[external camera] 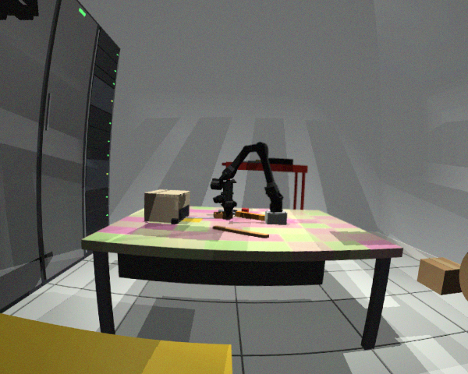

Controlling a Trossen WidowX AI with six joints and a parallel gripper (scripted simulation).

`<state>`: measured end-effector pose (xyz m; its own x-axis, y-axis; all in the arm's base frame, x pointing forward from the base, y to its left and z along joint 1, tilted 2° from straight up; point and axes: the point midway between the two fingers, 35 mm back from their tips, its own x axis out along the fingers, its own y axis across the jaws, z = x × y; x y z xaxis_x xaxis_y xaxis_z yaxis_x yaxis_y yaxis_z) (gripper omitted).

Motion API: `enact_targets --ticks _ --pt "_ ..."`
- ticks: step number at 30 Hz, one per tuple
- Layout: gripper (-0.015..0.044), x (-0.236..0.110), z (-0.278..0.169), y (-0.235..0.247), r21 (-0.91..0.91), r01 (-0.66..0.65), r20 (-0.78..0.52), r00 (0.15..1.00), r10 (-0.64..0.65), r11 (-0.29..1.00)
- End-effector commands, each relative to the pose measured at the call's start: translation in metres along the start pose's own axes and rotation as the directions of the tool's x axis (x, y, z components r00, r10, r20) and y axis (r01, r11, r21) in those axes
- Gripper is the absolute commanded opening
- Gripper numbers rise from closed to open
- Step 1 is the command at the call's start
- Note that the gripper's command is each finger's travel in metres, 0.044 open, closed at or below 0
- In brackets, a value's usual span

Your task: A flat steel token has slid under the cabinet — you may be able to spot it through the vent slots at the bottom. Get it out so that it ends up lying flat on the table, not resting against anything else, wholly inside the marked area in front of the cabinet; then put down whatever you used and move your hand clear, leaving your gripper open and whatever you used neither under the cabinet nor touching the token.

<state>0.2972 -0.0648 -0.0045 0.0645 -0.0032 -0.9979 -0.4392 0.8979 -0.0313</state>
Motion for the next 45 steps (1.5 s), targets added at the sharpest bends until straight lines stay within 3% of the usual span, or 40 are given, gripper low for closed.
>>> enact_targets --ticks 1,32,45 --pt "0.0000 0.001 -0.008 0.000 0.000 -0.002 -0.001 1.000 0.002 1.000" --pt "0.0000 0.002 -0.057 -0.002 0.000 -0.002 -0.005 1.000 0.002 1.000" --pt "0.0000 -0.002 -0.058 -0.007 -0.001 -0.001 -0.004 1.000 0.001 1.000"
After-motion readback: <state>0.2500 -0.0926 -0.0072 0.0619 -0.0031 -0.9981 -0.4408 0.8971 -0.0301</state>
